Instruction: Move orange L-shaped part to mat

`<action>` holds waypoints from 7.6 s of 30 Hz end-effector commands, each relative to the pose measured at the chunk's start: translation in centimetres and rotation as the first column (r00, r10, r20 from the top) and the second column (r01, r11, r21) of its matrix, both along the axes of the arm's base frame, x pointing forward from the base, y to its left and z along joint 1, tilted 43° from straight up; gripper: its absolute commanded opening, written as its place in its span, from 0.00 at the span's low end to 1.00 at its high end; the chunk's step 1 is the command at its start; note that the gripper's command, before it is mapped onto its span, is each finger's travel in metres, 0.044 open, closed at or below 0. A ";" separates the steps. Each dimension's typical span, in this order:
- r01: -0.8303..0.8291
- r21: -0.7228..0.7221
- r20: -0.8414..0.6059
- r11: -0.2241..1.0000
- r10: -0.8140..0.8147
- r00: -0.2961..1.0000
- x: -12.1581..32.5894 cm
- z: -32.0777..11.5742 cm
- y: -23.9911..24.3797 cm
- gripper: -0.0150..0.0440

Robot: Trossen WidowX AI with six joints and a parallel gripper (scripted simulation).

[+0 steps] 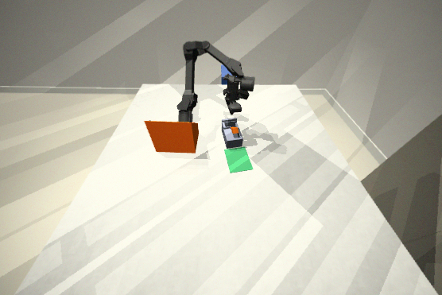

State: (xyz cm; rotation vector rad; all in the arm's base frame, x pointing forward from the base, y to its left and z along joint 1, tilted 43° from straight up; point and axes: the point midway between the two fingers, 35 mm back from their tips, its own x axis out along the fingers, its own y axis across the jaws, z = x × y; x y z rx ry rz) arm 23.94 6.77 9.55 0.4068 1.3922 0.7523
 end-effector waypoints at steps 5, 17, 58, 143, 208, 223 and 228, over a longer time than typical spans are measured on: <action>0.003 0.000 -0.003 1.000 -0.003 1.000 0.0 0.0 0.0 0.56; 0.190 -0.019 -0.177 0.982 -0.190 0.966 0.6 -0.7 -0.9 0.73; 0.732 -0.494 -0.683 0.469 -0.730 0.006 2.9 -7.4 -2.9 0.73; 0.732 -0.494 -0.683 0.469 -0.730 0.006 2.9 -6.7 -3.6 0.25; 0.734 -0.496 -0.676 0.464 -0.737 0.008 5.2 -14.0 -16.9 0.25; 0.734 -0.496 -0.676 0.464 -0.737 0.009 5.4 -15.8 -17.7 0.25; 0.734 -0.496 -0.676 0.464 -0.737 0.009 5.4 -16.4 -17.1 0.25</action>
